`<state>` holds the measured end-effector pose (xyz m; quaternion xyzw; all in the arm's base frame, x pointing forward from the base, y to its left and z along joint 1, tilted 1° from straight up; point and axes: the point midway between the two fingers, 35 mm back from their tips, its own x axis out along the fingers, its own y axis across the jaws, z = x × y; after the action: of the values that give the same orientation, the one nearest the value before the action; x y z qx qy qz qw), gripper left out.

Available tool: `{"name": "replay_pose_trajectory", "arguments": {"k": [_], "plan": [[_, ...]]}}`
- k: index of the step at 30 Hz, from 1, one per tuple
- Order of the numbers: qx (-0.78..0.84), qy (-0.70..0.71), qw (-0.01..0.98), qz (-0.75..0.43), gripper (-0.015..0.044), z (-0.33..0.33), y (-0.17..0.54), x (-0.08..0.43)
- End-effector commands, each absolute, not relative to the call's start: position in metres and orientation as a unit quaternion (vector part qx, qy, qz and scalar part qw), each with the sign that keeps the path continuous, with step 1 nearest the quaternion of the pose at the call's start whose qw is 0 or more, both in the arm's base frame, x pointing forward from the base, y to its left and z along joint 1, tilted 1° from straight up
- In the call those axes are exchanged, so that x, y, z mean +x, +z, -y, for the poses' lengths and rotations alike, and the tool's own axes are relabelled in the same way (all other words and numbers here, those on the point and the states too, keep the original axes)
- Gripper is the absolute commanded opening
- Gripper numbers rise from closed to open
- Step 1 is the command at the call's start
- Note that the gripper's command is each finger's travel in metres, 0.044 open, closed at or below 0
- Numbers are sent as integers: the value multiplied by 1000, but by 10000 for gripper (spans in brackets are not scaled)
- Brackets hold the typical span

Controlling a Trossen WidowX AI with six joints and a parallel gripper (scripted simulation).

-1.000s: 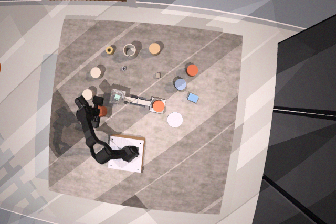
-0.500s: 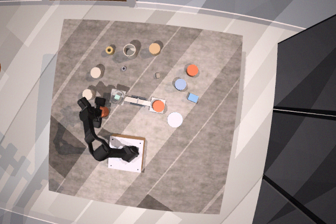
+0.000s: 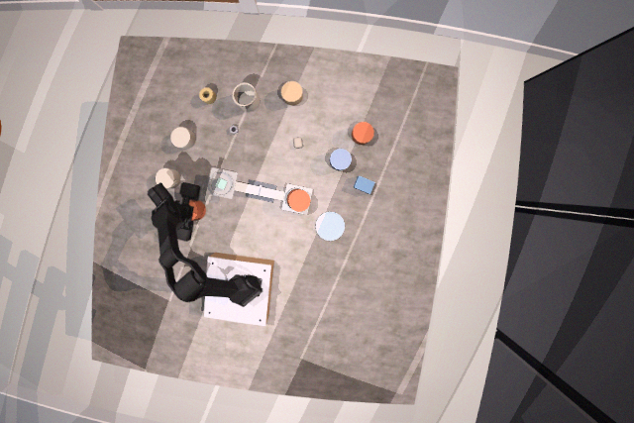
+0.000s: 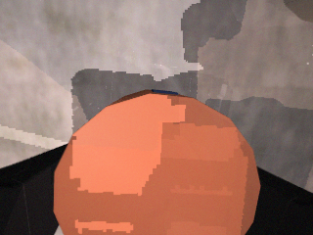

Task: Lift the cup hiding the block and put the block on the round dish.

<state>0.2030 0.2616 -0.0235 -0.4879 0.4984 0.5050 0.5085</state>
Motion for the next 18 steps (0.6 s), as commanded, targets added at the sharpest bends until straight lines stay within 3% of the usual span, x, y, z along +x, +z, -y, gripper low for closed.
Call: {"name": "replay_pose_trajectory", "arguments": {"k": [1,14,18], "plan": [[-488,505,509,-498,79,-262,-23,203],[-488,505,509,-498,420,-262,-20,203],[-486,504,510,-499,440,-261,27,203]]}}
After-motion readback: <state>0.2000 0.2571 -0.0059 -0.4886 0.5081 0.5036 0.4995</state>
